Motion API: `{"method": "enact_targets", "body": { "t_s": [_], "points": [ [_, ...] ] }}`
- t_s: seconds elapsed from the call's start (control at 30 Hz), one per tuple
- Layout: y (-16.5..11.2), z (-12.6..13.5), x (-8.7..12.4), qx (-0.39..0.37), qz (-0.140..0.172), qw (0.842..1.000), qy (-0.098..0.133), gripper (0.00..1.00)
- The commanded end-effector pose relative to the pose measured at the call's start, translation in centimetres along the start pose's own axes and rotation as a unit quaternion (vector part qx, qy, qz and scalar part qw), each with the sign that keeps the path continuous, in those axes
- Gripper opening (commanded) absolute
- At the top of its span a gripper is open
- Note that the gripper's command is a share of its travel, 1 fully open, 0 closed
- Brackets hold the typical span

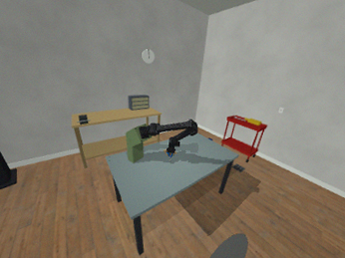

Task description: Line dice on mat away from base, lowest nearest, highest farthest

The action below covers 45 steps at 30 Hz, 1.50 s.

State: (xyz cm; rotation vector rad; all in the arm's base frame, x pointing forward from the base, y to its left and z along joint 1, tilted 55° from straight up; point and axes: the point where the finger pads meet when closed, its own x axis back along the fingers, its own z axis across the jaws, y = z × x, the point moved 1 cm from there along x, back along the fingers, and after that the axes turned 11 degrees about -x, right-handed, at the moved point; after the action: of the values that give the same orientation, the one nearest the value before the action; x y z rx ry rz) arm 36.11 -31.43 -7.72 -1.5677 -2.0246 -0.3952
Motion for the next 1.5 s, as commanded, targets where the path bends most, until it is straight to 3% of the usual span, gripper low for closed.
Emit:
{"method": "enact_targets", "body": {
  "t_s": [0.0, 1.07, 1.1, 1.47],
  "points": [
    [-0.22, -0.82, -0.44, -0.008, 0.0, 1.0, -0.007, 0.3],
    [-0.22, -0.82, -0.44, -0.008, 0.0, 1.0, -0.007, 0.3],
    [-0.22, -0.82, -0.44, -0.008, 0.0, 1.0, -0.007, 0.11],
    [-0.22, -0.82, -0.44, -0.008, 0.0, 1.0, -0.007, 0.11]
  ]
}}
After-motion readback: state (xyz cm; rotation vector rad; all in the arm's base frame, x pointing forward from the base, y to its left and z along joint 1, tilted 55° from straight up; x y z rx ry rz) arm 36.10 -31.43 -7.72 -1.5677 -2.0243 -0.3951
